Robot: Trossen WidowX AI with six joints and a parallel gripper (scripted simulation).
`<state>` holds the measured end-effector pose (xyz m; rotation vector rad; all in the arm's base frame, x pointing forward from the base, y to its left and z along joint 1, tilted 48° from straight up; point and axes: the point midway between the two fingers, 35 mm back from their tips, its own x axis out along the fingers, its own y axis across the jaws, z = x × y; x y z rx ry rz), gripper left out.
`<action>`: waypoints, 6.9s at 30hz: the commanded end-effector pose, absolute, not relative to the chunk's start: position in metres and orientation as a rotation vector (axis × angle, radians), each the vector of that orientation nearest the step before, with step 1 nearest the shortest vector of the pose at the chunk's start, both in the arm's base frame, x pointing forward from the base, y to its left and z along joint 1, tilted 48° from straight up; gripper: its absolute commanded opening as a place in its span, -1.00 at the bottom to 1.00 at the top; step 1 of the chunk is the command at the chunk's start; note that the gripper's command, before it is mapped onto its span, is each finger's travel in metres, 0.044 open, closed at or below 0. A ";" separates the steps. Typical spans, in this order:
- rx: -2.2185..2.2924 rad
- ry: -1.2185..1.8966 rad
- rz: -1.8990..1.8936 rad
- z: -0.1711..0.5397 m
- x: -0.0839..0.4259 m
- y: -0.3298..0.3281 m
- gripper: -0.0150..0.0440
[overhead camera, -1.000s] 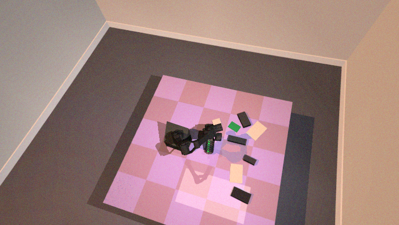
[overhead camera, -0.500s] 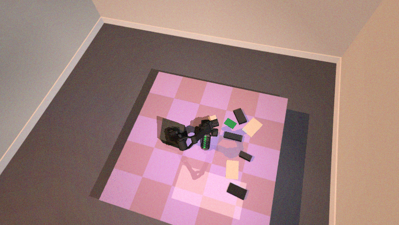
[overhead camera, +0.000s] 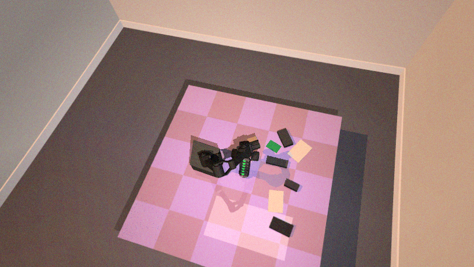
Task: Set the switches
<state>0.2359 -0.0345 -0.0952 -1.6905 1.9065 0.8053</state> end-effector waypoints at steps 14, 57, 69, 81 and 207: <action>-1.679 1.928 0.798 -0.109 0.232 -0.038 0.65; -1.679 1.928 0.797 -0.141 0.227 -0.039 0.65; -1.679 1.928 0.797 -0.150 0.226 -0.041 0.65; -1.679 1.928 0.797 -0.159 0.225 -0.044 0.65; -1.667 1.933 0.774 -0.072 0.230 -0.108 1.00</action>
